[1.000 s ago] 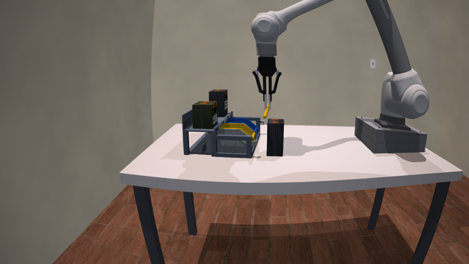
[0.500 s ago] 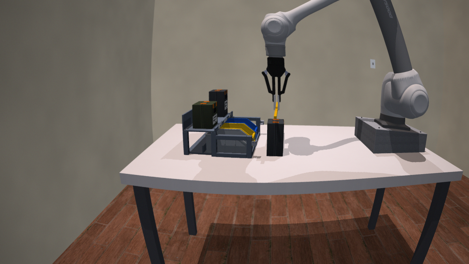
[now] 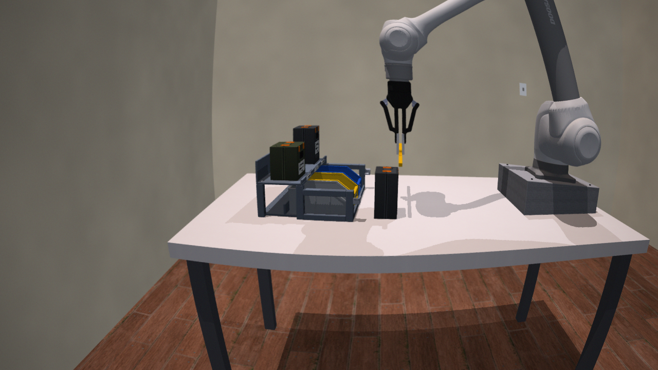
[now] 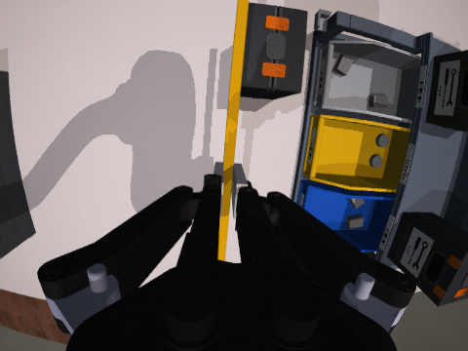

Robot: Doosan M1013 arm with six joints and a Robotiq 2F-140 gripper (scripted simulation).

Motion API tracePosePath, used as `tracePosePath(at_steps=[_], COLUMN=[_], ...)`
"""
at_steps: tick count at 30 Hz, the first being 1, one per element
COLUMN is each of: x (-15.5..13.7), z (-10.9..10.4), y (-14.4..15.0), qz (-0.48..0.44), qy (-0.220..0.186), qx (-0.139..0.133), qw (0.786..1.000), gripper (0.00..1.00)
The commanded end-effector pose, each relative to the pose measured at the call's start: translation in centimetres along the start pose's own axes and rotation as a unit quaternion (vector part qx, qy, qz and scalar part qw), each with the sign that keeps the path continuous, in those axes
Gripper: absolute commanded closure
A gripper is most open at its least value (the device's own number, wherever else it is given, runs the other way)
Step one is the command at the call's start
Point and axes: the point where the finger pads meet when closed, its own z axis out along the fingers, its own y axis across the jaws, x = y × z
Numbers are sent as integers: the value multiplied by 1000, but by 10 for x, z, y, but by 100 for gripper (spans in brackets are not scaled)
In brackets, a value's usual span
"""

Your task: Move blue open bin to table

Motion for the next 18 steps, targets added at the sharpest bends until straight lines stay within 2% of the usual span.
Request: tracePosePath(at_steps=[1, 5, 10, 18], x=[0, 0, -8, -8], z=[-1, -1, 0, 0], y=[0, 0, -39, -39], qz=[0, 0, 0, 0], qy=[0, 0, 0, 0], qx=[-1, -1, -1, -1], qw=[1000, 1000, 1000, 1000], gripper=[100, 100, 100, 100])
